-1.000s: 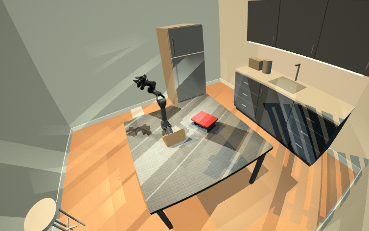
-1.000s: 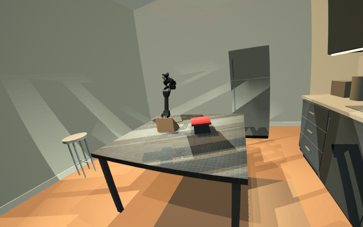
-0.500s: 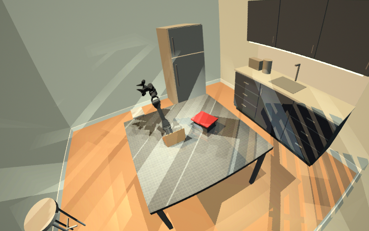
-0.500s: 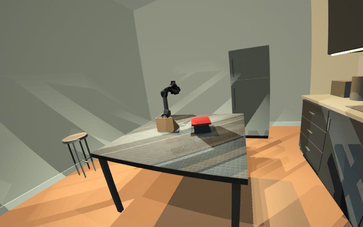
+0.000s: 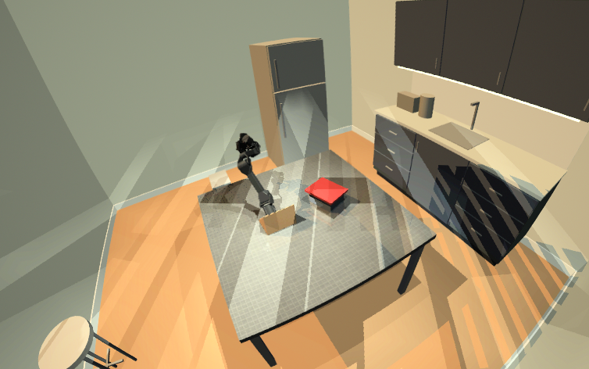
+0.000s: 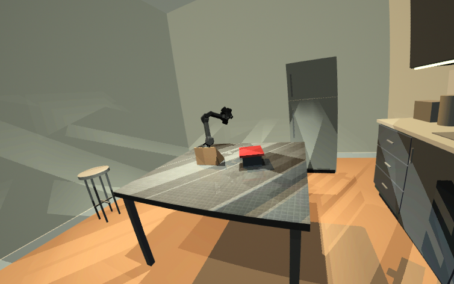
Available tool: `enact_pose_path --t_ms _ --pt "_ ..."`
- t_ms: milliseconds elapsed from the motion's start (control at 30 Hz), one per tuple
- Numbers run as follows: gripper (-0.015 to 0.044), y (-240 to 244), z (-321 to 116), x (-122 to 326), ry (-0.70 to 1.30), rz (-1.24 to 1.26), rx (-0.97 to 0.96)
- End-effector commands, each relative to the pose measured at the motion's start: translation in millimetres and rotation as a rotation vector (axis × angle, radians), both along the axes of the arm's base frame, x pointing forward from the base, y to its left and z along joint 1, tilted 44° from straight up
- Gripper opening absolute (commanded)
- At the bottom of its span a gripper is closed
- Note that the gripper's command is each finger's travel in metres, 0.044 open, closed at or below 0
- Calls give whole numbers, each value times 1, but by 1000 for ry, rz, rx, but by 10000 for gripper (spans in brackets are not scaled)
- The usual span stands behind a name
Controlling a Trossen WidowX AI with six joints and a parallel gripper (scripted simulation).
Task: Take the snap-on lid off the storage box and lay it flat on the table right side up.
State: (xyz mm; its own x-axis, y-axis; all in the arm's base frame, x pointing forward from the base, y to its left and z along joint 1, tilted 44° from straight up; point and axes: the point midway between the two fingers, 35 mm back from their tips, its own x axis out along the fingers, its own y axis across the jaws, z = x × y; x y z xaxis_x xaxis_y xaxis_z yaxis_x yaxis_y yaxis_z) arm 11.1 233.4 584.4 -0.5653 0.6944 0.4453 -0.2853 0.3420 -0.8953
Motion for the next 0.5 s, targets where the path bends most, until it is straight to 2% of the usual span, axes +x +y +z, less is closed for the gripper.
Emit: enact_pose_path --t_ms 0,67,333,467 --pt "235 25 -29 52 151 -79 -175" --pt "235 28 -34 62 184 -92 -205" --pt "235 40 -105 176 600 -234 -489" --pt "235 32 -131 213 756 -283 -553"
